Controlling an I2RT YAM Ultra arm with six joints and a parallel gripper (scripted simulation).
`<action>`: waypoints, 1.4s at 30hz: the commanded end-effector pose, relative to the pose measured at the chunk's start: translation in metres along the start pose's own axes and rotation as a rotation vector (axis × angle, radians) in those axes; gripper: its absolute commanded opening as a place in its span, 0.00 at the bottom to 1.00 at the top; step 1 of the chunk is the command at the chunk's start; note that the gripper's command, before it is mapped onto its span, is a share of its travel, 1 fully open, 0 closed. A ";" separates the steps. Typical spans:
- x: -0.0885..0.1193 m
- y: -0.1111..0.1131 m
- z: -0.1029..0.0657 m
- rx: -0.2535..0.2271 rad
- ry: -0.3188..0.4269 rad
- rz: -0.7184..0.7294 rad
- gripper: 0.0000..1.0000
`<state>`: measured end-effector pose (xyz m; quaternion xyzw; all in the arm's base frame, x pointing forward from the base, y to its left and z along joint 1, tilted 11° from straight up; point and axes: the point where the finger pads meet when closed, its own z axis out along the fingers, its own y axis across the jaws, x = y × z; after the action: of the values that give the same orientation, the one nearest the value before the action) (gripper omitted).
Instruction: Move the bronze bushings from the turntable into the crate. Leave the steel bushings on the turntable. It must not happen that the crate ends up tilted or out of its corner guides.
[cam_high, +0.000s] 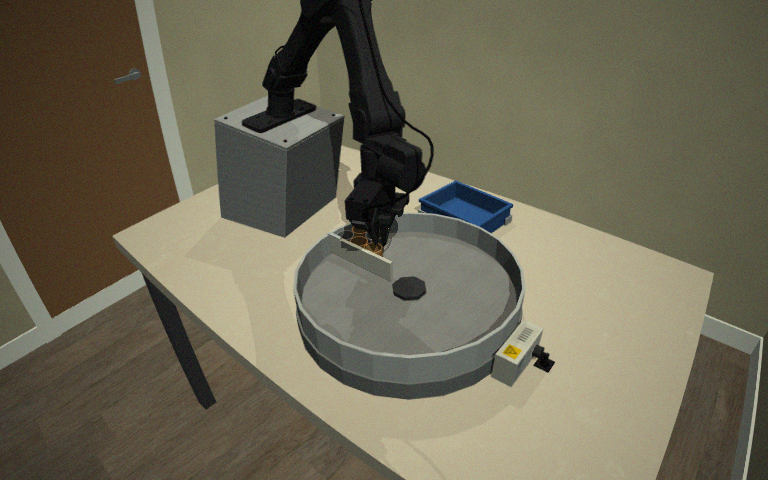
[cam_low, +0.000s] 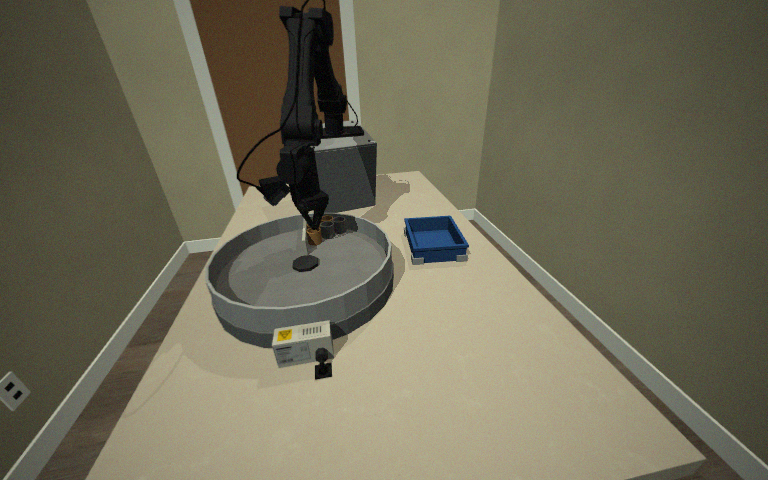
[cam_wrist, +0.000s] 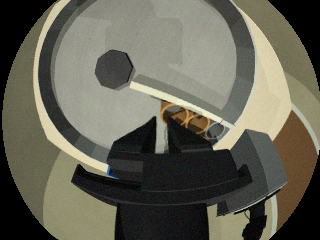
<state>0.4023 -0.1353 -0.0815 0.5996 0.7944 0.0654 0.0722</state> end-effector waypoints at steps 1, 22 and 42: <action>-0.001 0.001 -0.008 -0.013 -0.019 0.002 0.15; 0.007 -0.008 0.013 0.013 0.000 0.001 0.15; -0.004 0.009 0.000 -0.024 -0.027 -0.003 0.15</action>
<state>0.3983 -0.1336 -0.0911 0.6002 0.7940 0.0652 0.0709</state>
